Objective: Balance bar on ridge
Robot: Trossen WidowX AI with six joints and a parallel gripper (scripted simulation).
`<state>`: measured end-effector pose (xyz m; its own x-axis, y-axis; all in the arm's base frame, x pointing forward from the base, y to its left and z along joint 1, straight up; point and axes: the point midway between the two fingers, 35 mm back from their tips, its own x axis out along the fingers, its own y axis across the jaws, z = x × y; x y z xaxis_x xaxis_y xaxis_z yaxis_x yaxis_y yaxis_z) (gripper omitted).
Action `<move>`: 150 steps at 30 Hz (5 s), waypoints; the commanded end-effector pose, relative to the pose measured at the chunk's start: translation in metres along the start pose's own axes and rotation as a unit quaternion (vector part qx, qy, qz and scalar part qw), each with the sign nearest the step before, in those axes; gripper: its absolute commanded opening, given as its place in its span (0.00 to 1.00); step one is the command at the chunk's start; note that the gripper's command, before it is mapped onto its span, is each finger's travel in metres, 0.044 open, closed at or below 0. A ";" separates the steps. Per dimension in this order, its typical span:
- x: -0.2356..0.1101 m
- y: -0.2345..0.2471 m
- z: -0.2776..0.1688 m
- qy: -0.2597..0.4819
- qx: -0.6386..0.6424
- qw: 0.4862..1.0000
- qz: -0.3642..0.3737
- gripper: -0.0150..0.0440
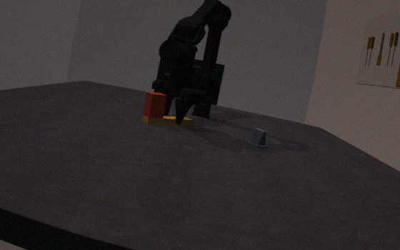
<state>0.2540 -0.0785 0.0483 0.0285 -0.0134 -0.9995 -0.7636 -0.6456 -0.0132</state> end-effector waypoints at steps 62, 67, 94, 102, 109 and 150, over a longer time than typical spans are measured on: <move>-0.093 -0.023 0.007 -0.003 0.002 1.000 -0.002 0.25; -0.094 -0.038 0.012 -0.003 0.005 1.000 -0.003 0.25; -0.098 -0.118 0.060 -0.006 0.018 1.000 -0.007 0.25; -0.099 -0.139 0.079 -0.007 0.022 1.000 -0.008 0.25; -0.100 -0.156 0.099 -0.008 0.026 1.000 -0.009 0.25; -0.080 -0.206 0.177 -0.012 0.037 0.999 -0.011 0.25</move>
<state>0.2957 0.1908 0.1323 0.0366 0.0212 -0.9991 -0.8069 -0.5892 -0.0421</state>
